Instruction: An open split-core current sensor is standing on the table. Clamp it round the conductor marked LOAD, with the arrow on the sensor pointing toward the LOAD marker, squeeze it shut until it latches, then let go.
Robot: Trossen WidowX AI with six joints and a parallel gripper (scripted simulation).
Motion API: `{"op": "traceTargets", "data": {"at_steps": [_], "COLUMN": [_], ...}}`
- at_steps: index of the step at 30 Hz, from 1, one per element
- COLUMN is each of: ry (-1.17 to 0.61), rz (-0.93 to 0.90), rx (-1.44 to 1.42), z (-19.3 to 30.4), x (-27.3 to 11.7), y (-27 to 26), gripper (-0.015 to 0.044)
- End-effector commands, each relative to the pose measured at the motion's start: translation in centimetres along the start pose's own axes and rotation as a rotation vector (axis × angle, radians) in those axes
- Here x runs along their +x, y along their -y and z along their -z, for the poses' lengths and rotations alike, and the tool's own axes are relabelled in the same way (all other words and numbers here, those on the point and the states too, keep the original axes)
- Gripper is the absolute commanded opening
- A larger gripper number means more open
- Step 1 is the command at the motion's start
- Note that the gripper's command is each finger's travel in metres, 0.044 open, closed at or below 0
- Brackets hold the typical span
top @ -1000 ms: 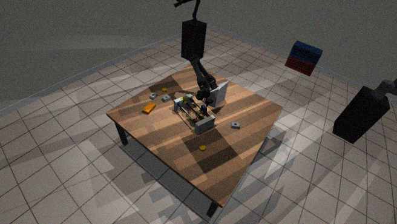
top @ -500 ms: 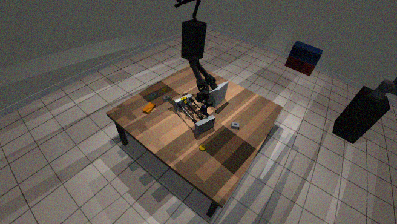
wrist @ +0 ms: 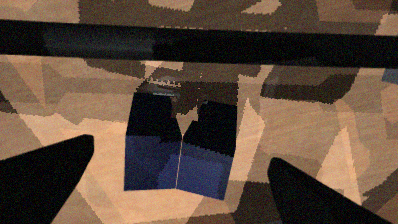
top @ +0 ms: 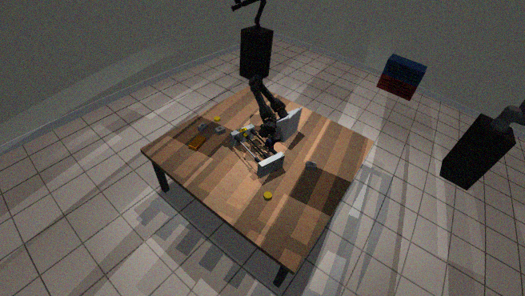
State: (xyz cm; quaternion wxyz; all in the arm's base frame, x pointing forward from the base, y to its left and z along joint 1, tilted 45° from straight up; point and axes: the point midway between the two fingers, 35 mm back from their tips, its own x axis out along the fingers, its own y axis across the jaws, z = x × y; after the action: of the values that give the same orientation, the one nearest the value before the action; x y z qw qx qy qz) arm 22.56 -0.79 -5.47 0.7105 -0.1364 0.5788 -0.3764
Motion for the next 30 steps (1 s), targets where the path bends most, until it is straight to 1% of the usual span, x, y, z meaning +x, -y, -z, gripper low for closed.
{"op": "traceTargets", "data": {"at_steps": [1, 7, 18, 21, 25, 30], "ry": [0.0, 0.0, 0.0, -0.001, -0.003, -0.006], "rz": [0.0, 0.0, 0.0, -0.002, -0.006, -0.006], "rx": [0.0, 0.0, 0.0, -0.001, -0.004, -0.009], "z": [0.0, 0.0, 0.0, -0.1, -0.3, -0.3], "x": [0.0, 0.0, 0.0, -0.6, -2.5, -5.7], "y": [0.0, 0.0, 0.0, -0.1, -0.5, -0.7], "gripper": [0.0414, 0.0256, 0.0183, 0.0104, 0.0, 0.0]}}
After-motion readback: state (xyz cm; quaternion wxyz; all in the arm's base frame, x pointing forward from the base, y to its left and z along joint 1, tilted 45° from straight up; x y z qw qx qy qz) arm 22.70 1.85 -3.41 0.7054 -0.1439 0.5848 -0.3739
